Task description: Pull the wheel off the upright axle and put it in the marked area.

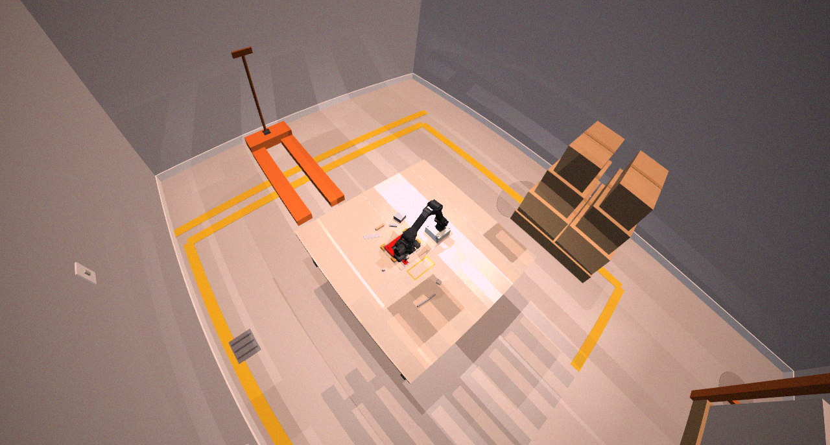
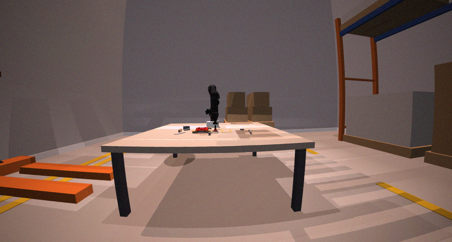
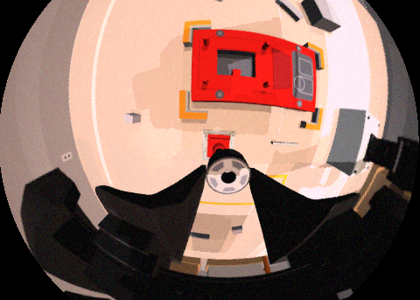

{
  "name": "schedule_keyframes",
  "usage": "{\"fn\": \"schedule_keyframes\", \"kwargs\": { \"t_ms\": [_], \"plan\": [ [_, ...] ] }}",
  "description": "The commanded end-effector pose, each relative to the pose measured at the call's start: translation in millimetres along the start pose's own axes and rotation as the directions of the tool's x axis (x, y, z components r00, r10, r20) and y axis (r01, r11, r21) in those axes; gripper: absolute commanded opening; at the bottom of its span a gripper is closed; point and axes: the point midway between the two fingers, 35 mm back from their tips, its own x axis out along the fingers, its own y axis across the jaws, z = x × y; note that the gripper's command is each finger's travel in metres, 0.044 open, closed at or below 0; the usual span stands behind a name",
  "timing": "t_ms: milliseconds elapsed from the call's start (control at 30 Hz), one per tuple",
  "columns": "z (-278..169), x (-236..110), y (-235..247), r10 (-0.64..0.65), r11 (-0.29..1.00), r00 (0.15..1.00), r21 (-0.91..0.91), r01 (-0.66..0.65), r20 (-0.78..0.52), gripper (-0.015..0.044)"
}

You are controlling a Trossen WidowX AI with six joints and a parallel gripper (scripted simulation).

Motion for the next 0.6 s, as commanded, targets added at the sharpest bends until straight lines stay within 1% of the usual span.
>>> {"fn": "schedule_keyframes", "kwargs": {
  "t_ms": [0,167,200,233,567],
  "plan": [
    [0,-19,2,0.022,1.0,1.0,0.003,-0.022,-0.003,0.0],
    [0,-31,-3,0.022,1.0,1.0,0.003,-0.022,-0.003,0.0],
    [0,-22,-3,0.01,1.0,1.0,-0.002,-0.01,-0.001,0.0],
    [-2,-23,-4,0.01,1.0,1.0,-0.002,-0.01,-0.001,0.0],
    [-36,-25,-17,0.013,1.0,1.0,0.0,-0.013,-0.005,0.0]
  ]
}}
